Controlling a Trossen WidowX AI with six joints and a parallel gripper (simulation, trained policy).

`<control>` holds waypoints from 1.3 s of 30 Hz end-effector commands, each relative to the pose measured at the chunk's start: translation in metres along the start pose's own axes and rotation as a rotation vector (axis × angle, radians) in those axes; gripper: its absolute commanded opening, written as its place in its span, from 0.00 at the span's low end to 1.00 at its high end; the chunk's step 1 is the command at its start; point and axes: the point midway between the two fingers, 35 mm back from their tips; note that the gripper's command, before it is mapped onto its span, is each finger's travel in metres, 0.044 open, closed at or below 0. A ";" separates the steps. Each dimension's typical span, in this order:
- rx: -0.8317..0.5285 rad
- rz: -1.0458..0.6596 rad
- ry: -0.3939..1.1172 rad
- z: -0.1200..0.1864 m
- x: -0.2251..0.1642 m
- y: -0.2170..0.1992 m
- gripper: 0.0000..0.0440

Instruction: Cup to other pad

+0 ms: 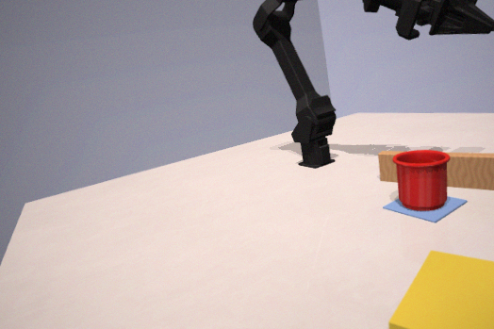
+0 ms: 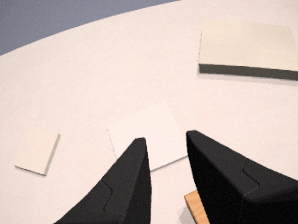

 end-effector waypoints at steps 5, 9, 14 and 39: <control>-0.026 -0.014 0.112 -0.009 -0.008 0.003 0.19; -0.041 -0.016 0.174 -0.013 -0.013 0.003 0.20; -0.062 -0.013 0.251 -0.017 -0.019 0.003 0.21; -0.174 0.068 0.630 -0.028 -0.051 -0.017 0.28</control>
Point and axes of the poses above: the point midway between the two fingers, 35 mm back from their tips, its own z axis back along the fingers, its own y axis across the jaws, x = y × z, and after that the axes turned 4 degrees about -z, right-handed
